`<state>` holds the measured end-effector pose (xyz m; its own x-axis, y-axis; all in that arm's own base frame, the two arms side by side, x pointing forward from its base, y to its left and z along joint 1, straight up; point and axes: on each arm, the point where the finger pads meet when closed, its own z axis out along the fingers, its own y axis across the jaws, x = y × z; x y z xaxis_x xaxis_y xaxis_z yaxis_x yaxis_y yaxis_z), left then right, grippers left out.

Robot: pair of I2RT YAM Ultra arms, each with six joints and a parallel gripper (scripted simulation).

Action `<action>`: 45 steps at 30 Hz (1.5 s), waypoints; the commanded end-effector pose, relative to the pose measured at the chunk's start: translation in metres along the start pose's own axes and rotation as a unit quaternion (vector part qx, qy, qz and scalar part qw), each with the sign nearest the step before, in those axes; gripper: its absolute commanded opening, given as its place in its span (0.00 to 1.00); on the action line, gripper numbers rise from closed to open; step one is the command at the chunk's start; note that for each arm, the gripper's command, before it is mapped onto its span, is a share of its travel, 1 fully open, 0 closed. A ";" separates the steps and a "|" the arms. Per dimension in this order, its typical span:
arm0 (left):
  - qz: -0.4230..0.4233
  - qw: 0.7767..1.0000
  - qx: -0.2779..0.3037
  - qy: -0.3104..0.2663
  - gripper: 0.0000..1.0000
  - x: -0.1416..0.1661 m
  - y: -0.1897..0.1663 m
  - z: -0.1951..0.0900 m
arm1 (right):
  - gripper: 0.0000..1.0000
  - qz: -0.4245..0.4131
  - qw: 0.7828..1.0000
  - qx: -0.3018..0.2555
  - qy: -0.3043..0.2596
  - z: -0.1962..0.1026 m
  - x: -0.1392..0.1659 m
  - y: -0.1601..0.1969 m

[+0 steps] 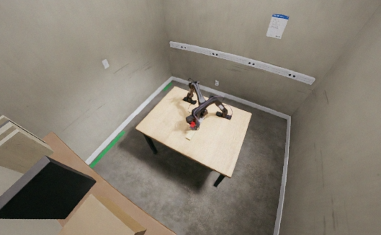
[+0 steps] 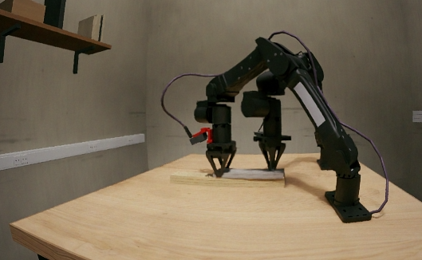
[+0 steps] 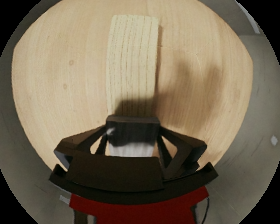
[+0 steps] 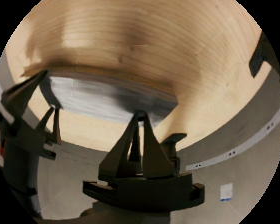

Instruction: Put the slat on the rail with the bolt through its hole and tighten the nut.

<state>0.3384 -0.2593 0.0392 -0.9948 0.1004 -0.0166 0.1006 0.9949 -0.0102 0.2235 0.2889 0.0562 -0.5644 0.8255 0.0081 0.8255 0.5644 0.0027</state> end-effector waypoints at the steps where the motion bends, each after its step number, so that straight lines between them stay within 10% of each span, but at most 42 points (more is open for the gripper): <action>1: 0.000 1.000 0.003 -0.006 0.72 -0.002 -0.001 -0.005 | 0.12 0.023 1.000 -0.004 -0.002 -0.002 -0.004 -0.002; 22: 0.000 1.000 0.003 -0.006 0.72 -0.002 -0.001 -0.005 | 0.12 0.024 1.000 -0.005 -0.002 -0.003 -0.004 -0.002; 24: 0.000 1.000 0.004 -0.006 0.72 -0.002 -0.001 -0.005 | 0.34 0.018 1.000 -0.006 0.002 -0.004 0.001 0.002; 37: 0.000 1.000 0.004 -0.006 0.72 -0.002 -0.001 -0.005 | 0.34 0.018 1.000 -0.006 0.002 -0.004 0.001 0.002; 45: 0.000 1.000 0.004 -0.006 0.72 -0.002 -0.001 -0.005 | 0.34 -0.168 0.986 -0.006 0.000 -0.004 0.000 0.002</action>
<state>0.3384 -0.2593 0.0392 -0.9948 0.1004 -0.0166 0.1006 0.9949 -0.0102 0.2235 0.2889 0.0562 -0.6739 0.7388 0.0077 0.7388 0.6739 0.0041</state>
